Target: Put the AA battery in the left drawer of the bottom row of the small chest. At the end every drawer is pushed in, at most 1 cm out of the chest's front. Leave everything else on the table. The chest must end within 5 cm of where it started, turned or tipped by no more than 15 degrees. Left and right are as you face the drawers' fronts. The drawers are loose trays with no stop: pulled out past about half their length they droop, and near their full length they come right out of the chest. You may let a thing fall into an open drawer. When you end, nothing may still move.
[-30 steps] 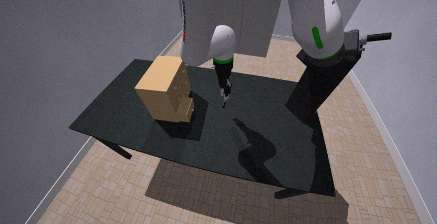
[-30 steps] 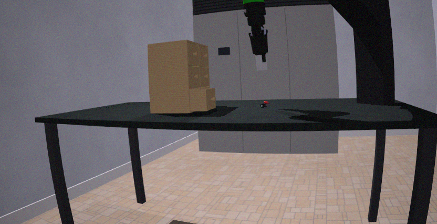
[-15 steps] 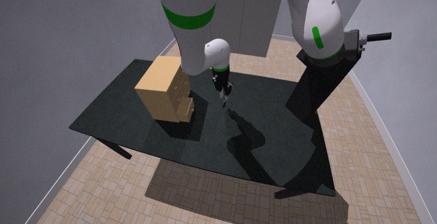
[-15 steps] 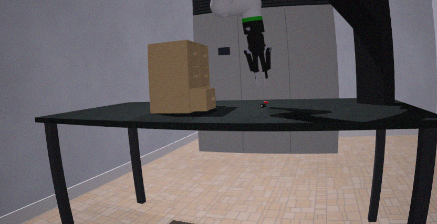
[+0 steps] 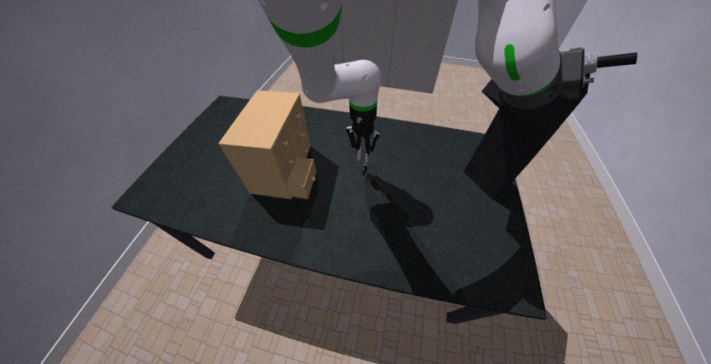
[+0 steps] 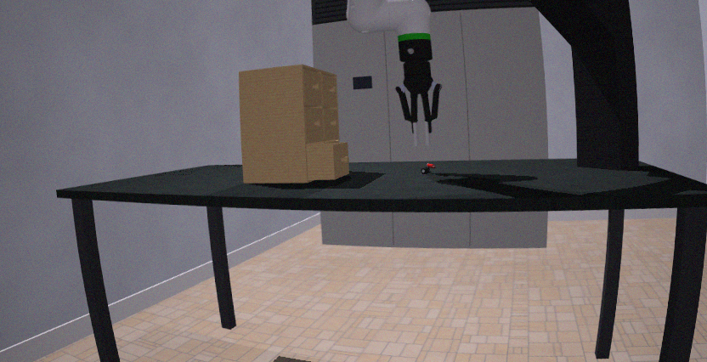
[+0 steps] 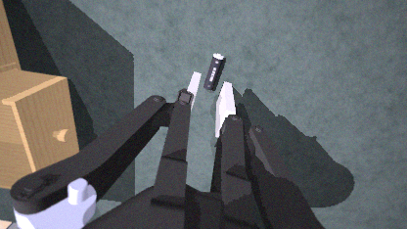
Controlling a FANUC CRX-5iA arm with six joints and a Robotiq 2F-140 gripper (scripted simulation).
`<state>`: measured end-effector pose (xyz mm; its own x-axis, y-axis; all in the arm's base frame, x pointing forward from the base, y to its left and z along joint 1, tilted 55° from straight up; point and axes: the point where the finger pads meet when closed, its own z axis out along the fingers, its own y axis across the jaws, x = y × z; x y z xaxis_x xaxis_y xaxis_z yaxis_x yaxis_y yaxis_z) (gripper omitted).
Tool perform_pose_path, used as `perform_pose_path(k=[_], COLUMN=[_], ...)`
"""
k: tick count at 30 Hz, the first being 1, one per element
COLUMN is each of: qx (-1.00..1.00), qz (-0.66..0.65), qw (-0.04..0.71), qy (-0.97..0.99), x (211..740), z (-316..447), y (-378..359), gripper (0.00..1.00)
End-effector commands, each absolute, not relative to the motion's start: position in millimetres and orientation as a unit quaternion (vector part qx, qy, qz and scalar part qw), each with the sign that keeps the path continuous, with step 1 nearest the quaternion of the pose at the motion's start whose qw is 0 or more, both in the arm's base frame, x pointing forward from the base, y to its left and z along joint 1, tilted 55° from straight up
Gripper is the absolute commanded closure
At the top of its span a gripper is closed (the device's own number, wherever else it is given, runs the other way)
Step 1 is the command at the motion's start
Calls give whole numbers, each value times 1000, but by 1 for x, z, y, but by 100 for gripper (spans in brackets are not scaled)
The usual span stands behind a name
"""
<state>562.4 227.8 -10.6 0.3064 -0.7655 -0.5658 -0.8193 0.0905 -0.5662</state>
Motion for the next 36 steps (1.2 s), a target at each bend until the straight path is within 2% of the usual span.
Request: perform_pose_path(k=[1,36], qx=[-671,-671], qz=[35,35], qw=[462,462], qy=[579,578], x=[559,580], z=[-14,-40], y=[227,256], gripper=[83,83])
